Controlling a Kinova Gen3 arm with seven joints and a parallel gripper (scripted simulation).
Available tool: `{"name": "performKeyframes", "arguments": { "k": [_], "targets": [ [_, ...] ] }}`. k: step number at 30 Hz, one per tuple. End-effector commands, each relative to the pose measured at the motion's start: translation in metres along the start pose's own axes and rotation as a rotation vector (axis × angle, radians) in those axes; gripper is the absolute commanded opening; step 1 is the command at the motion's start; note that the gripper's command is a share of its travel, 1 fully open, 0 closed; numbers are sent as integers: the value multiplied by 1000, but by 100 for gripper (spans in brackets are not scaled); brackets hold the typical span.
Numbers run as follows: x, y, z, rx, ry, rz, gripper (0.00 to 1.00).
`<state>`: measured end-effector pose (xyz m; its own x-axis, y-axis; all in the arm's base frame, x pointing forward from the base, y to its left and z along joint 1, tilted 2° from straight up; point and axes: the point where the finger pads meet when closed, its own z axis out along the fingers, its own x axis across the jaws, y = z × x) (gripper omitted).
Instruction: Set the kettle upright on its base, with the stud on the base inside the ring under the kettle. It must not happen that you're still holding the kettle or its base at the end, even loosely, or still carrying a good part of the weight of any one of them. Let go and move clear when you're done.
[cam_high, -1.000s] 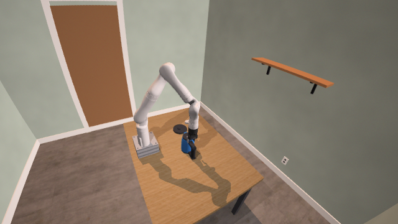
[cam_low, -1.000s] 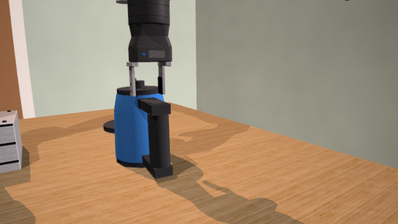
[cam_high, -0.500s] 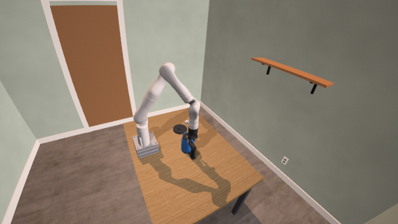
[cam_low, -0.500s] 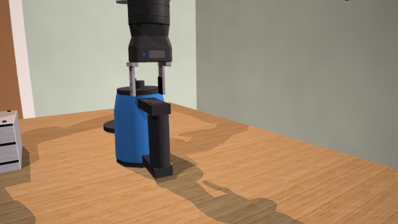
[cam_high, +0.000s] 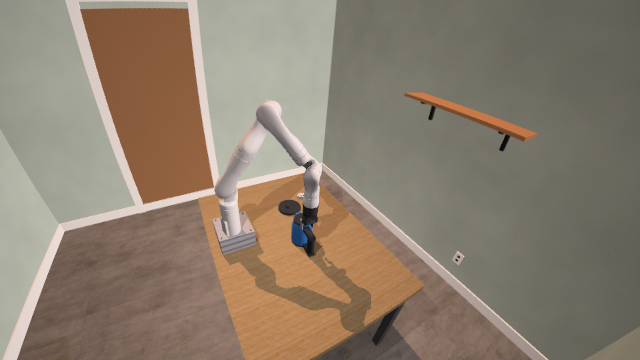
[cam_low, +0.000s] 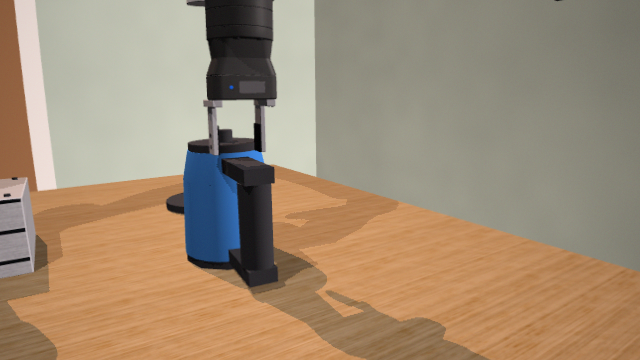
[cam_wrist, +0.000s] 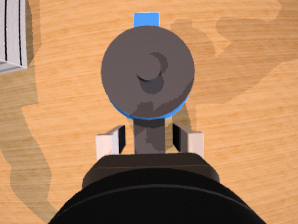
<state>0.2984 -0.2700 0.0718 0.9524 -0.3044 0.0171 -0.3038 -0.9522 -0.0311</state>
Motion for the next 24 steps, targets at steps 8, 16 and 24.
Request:
{"name": "performKeyframes", "arguments": {
  "k": [8, 16, 24],
  "targets": [
    [1, 0, 1, 2, 1, -6, 100],
    [3, 2, 9, -5, 8, -5, 100],
    [3, 2, 25, -5, 8, -5, 100]
  ]
}}
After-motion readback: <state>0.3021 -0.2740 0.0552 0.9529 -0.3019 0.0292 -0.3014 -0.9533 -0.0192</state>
